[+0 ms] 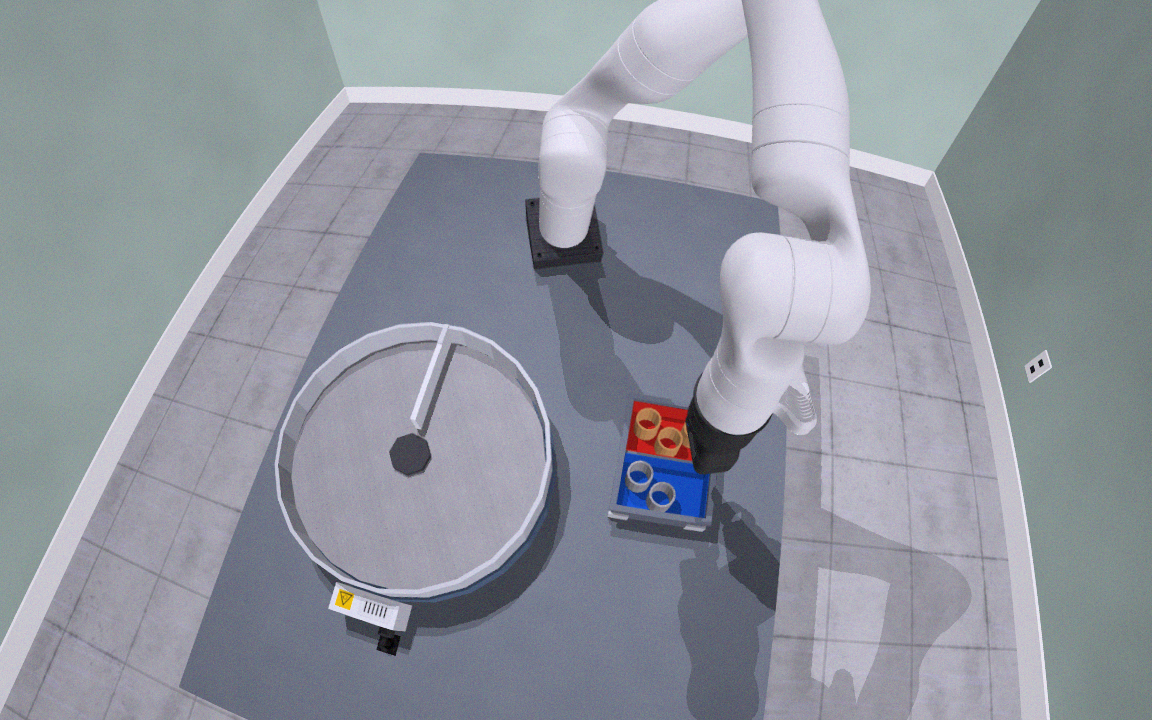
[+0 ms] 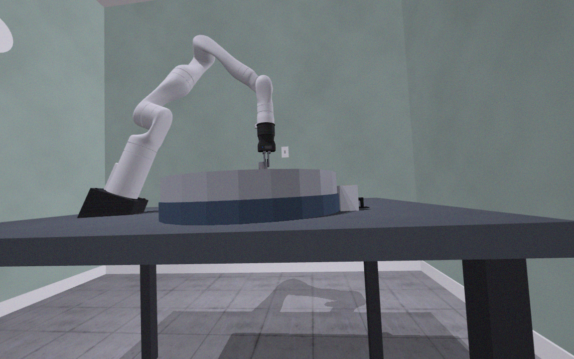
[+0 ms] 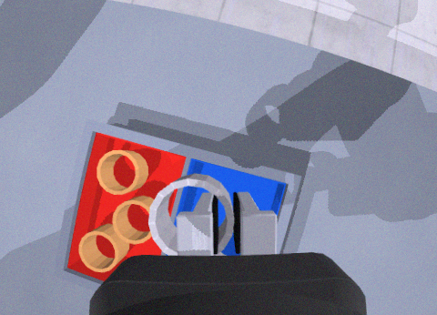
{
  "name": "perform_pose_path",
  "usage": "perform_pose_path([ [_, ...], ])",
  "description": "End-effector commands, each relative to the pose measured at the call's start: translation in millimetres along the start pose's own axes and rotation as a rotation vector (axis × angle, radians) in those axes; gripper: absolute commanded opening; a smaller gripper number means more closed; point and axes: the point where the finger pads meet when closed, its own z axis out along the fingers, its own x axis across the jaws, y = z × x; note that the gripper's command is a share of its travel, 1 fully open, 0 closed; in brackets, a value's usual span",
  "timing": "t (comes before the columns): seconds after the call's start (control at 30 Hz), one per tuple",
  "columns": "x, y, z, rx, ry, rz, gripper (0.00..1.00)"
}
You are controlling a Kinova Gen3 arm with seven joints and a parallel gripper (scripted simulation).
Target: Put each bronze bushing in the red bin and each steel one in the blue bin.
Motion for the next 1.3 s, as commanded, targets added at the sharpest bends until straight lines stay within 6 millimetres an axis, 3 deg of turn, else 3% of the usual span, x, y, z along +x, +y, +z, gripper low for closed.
perform_pose_path([
  [0.0,6,10,1,-0.019,0.005,0.016,0.00],
  [0.87,6,9,1,-0.017,0.006,0.016,0.00],
  [1.03,7,10,30,-0.017,0.006,0.016,0.00],
  [1.13,7,10,30,-0.017,0.006,0.016,0.00],
  [1.27,7,10,54,-0.017,0.006,0.016,0.00],
])
